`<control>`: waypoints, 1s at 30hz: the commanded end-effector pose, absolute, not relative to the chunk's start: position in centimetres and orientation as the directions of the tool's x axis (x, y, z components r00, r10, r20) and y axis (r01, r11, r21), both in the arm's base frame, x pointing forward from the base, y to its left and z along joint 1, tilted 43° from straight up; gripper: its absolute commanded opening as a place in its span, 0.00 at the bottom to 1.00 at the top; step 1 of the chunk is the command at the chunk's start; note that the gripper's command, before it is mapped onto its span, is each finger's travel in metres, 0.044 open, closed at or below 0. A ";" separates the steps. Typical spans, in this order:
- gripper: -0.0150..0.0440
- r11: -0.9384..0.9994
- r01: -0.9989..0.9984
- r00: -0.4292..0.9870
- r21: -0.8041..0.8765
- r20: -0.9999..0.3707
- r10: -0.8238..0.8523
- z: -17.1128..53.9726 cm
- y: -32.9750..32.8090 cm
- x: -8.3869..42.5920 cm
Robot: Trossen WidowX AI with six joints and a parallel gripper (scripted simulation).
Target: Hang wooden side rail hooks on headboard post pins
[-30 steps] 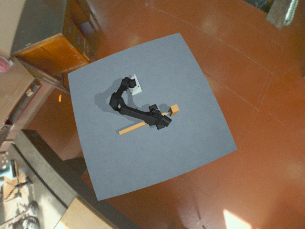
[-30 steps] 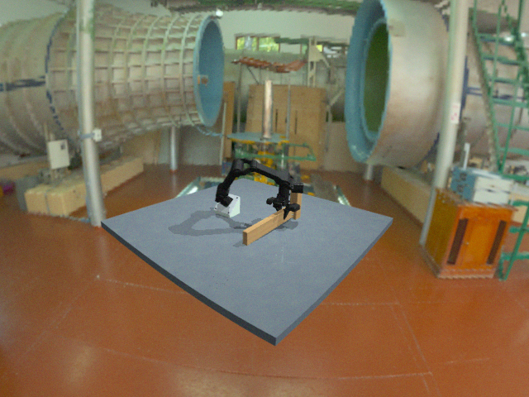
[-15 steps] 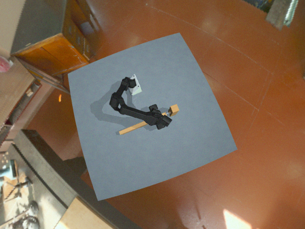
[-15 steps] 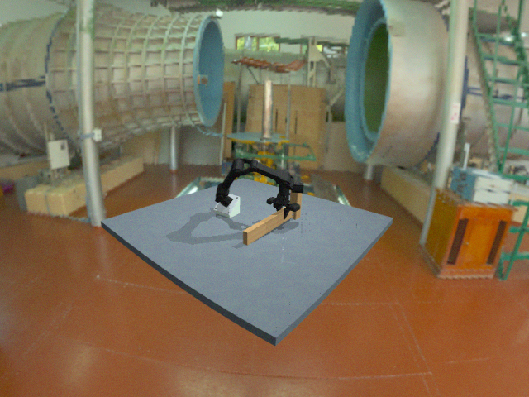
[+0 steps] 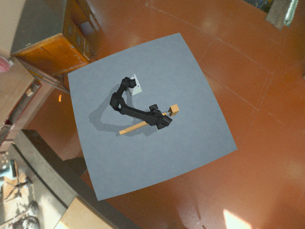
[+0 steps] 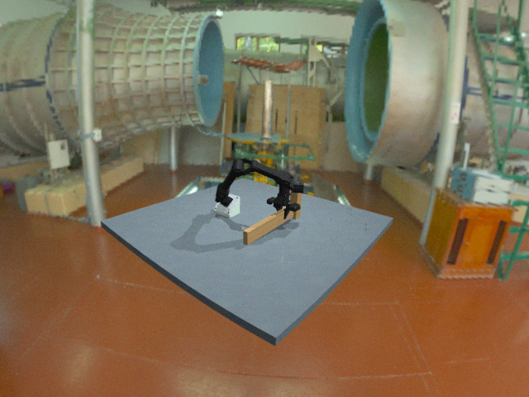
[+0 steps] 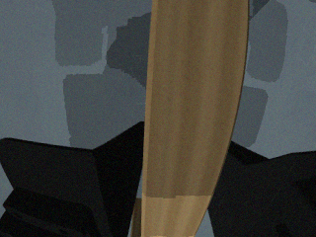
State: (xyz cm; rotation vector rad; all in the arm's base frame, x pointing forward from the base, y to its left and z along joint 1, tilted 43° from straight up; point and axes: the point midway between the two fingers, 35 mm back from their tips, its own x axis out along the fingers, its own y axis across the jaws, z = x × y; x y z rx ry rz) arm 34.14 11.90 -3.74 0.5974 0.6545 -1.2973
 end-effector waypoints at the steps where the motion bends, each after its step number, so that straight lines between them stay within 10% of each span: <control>1: 0.25 0.180 0.983 0.152 0.042 -0.734 -0.662 -3.7 12.5 34.1; 30: 0.25 0.180 0.983 0.152 0.042 -0.734 -0.662 -3.9 12.7 34.0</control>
